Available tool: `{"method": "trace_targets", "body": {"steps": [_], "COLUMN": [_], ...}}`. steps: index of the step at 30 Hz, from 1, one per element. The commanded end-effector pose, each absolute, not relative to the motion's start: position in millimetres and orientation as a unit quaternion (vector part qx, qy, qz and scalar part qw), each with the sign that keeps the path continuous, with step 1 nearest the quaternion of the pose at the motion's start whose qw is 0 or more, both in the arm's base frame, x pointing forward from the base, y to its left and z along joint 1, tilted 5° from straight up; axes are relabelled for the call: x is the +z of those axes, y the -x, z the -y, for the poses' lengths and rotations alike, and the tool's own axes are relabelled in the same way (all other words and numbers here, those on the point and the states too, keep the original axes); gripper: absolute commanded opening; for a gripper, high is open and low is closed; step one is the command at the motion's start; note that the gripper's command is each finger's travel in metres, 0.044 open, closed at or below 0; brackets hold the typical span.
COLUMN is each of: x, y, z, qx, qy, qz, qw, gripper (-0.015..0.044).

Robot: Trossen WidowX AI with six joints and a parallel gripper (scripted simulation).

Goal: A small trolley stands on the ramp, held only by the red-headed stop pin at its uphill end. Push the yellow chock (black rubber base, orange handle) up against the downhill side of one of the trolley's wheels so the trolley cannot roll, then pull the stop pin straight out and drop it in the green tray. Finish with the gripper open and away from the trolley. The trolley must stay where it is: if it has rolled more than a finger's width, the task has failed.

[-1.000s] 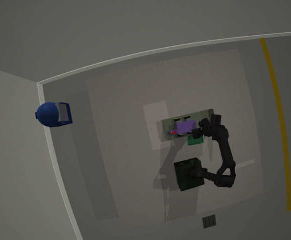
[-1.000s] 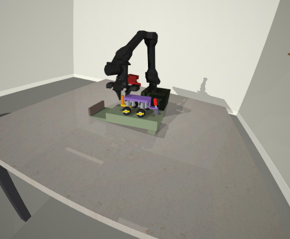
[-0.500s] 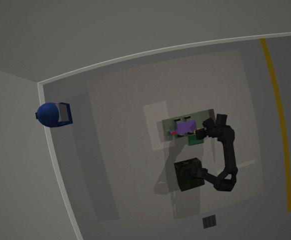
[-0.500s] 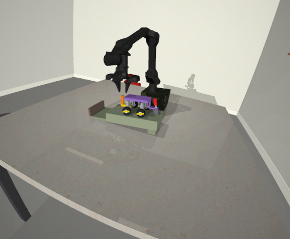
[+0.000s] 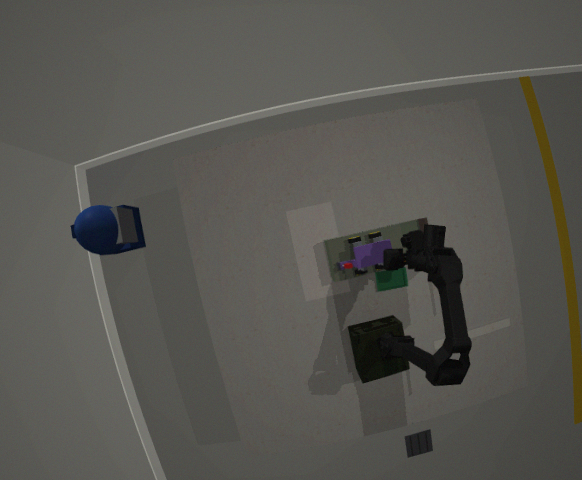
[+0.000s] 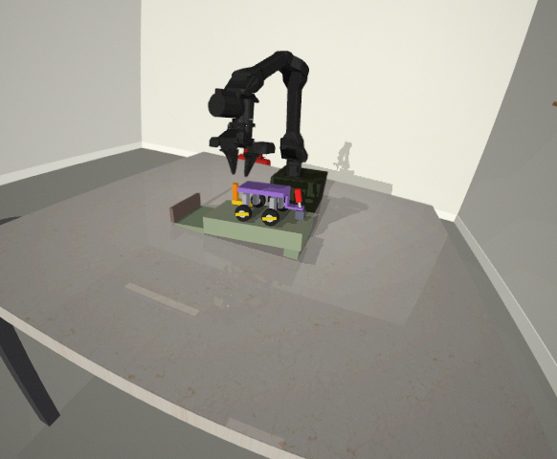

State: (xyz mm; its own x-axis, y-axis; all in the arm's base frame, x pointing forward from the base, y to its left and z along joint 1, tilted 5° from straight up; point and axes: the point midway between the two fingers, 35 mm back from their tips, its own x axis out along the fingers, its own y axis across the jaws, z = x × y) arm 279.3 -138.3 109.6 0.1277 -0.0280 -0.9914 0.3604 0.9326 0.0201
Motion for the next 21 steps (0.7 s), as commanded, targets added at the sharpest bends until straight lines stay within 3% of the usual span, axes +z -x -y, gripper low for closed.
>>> {"method": "trace_targets", "body": {"steps": [1,21], "x": [111,120], "y": [-287,-311], "z": [124,42], "qx": [-0.165,-0.35], "qy": [-0.185,-0.474], "qz": [-0.637,-0.56], "qw": [0.73,0.582], "gripper": [0.019,0.019]}}
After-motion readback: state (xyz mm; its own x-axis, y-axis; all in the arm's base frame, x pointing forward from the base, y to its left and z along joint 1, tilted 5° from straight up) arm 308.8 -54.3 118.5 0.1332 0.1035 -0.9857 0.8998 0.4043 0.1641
